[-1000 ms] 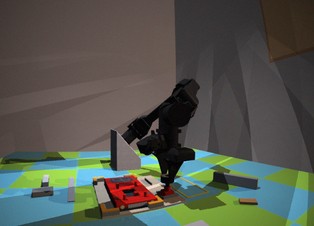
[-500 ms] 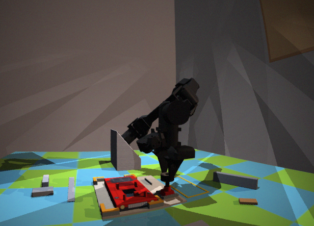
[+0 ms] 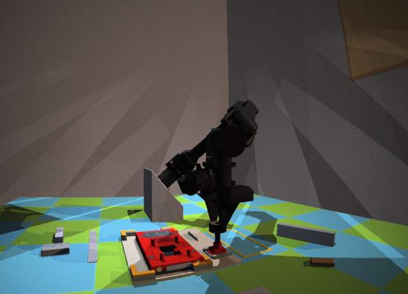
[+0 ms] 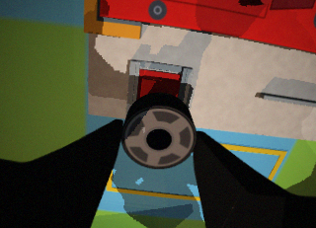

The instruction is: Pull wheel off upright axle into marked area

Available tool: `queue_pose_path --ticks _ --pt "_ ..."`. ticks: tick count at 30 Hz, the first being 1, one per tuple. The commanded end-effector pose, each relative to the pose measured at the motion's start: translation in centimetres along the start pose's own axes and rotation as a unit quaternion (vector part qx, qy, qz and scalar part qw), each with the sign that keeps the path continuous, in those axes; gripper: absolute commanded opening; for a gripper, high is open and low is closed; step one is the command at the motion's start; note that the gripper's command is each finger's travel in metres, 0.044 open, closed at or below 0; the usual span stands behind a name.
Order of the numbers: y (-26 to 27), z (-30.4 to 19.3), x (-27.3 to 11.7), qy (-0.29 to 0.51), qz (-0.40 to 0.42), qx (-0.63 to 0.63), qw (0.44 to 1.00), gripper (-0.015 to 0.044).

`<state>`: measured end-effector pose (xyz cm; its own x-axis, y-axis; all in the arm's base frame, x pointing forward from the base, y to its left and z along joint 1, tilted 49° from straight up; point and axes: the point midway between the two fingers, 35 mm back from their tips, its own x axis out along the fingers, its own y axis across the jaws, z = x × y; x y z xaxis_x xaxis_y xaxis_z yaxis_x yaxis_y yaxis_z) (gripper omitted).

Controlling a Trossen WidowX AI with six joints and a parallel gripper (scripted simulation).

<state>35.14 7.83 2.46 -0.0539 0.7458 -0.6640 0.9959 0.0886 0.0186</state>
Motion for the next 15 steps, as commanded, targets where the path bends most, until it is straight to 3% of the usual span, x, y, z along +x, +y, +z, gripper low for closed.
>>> queue_pose_path --ticks 1,15 --pt "0.1 0.0 -0.28 -0.002 0.002 -0.003 1.0 0.0" --pt "0.08 0.0 -0.86 -0.001 0.002 -0.003 1.0 0.0"
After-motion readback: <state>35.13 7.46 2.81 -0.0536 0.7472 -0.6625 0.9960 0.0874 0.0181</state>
